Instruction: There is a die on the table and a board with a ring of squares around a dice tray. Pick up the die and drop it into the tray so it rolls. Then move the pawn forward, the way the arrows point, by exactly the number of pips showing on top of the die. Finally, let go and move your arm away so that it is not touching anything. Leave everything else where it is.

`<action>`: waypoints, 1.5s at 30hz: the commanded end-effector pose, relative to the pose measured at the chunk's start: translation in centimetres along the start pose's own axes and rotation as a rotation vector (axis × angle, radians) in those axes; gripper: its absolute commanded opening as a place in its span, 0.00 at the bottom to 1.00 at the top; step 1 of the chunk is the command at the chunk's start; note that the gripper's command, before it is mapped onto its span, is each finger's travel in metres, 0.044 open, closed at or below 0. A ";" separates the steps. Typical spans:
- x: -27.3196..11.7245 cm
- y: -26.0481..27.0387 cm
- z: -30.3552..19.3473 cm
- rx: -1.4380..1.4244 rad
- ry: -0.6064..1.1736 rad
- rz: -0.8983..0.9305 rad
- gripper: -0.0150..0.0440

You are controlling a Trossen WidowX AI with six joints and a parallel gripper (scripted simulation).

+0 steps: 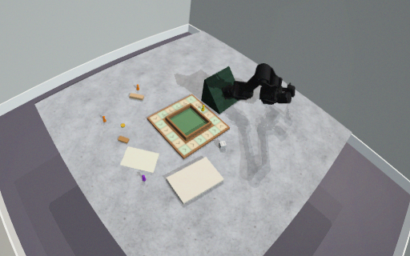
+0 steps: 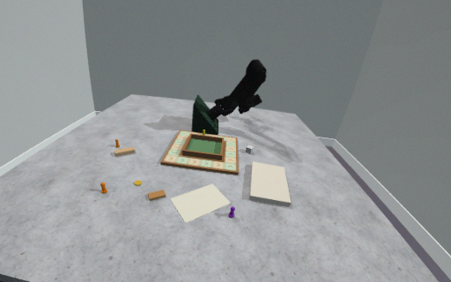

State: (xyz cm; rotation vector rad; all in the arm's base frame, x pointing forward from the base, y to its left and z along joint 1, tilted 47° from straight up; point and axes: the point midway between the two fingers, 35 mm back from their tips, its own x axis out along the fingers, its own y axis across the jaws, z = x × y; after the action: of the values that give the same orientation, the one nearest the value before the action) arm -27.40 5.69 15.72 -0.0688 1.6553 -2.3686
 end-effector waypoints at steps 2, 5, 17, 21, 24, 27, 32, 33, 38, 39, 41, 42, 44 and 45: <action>-0.1 -0.2 -0.2 0.011 0.009 -0.004 0.84; -0.4 -1.3 -1.4 0.067 0.054 -0.026 0.72; -5.4 -8.7 -8.4 0.435 0.336 -0.242 0.72; -7.9 -11.1 -10.3 0.552 0.416 -0.339 0.72; -10.0 -12.8 -11.4 0.637 0.469 -0.419 0.72; -12.2 -14.4 -12.4 0.720 0.518 -0.505 0.72; -16.4 -16.9 -13.5 0.854 0.587 -0.667 0.72; -17.3 -17.4 -13.7 0.881 0.599 -0.704 0.72; -21.9 -19.7 -14.1 0.984 0.654 -0.885 0.72; -22.7 -20.1 -14.2 1.003 0.668 -0.920 0.72; -24.9 -20.7 -14.4 1.047 0.700 -1.006 0.72; -26.0 -21.1 -14.5 1.069 0.716 -1.052 0.72; -28.3 -21.5 -14.7 1.111 0.751 -1.146 0.72; -29.4 -21.7 -14.7 1.128 0.766 -1.189 0.72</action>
State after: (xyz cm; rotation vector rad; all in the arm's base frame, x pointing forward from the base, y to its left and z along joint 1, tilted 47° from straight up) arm -8.44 31.79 32.86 0.1734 0.1188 -4.1101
